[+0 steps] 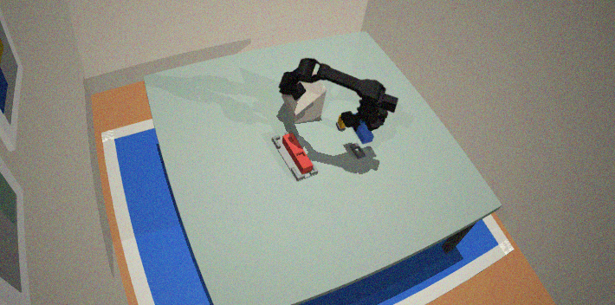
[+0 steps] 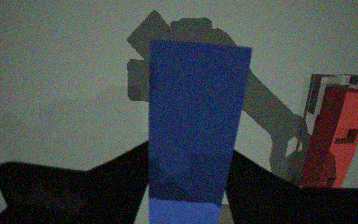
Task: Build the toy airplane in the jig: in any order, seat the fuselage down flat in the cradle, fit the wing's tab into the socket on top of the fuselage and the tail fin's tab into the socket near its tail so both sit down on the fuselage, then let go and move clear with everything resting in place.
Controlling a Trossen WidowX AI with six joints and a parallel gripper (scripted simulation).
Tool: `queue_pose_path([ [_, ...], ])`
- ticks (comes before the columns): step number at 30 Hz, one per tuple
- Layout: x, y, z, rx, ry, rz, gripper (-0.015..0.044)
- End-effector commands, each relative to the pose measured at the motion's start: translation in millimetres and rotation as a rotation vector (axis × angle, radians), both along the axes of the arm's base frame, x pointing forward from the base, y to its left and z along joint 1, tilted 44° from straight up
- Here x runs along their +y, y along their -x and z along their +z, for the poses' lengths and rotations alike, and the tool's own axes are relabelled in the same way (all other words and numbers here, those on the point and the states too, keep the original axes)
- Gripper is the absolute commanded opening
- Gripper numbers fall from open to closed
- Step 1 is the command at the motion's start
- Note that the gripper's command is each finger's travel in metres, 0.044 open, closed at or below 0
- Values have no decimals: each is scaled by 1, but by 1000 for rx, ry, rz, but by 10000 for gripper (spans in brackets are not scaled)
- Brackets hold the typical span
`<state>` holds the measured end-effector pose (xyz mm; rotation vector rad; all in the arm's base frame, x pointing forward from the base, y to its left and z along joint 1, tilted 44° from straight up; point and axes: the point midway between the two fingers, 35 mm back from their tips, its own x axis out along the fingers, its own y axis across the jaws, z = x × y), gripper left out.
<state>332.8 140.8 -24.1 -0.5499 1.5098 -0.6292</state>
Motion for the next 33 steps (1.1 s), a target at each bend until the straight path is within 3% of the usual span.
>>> queue_pose_path([
  [1,-9,-4,10,-53,-4,-45,0],
  [33,-96,-7,71,-474,5,-500,0],
])
